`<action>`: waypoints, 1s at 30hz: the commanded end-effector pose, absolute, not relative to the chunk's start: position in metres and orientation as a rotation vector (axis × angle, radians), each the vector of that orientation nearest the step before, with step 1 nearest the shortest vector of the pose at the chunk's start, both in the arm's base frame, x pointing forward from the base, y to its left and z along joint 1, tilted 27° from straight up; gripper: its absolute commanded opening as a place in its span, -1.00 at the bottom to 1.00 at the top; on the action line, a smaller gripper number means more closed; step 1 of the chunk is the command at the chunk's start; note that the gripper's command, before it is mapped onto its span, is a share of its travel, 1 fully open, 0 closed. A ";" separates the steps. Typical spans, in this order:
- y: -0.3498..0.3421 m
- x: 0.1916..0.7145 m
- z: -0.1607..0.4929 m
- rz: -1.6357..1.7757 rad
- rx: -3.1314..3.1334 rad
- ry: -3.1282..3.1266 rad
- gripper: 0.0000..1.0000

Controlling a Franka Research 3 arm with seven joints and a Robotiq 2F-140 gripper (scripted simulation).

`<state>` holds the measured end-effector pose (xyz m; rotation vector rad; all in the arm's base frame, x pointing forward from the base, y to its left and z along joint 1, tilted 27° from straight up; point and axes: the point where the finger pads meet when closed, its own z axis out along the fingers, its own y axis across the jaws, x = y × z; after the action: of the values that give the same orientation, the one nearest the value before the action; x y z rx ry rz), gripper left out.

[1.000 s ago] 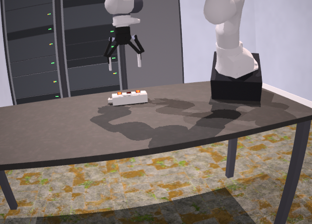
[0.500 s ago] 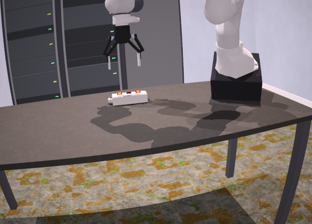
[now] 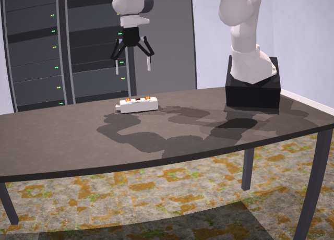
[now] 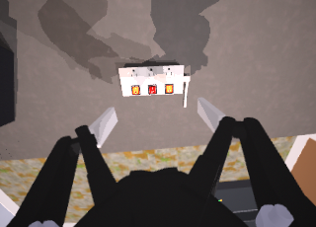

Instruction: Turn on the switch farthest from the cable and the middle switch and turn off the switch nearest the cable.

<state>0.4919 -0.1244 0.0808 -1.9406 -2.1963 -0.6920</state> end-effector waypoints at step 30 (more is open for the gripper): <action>-0.092 0.491 0.040 -0.682 -1.053 -2.874 1.00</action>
<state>0.4883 -0.0882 0.0420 -1.3577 -2.6626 -0.6462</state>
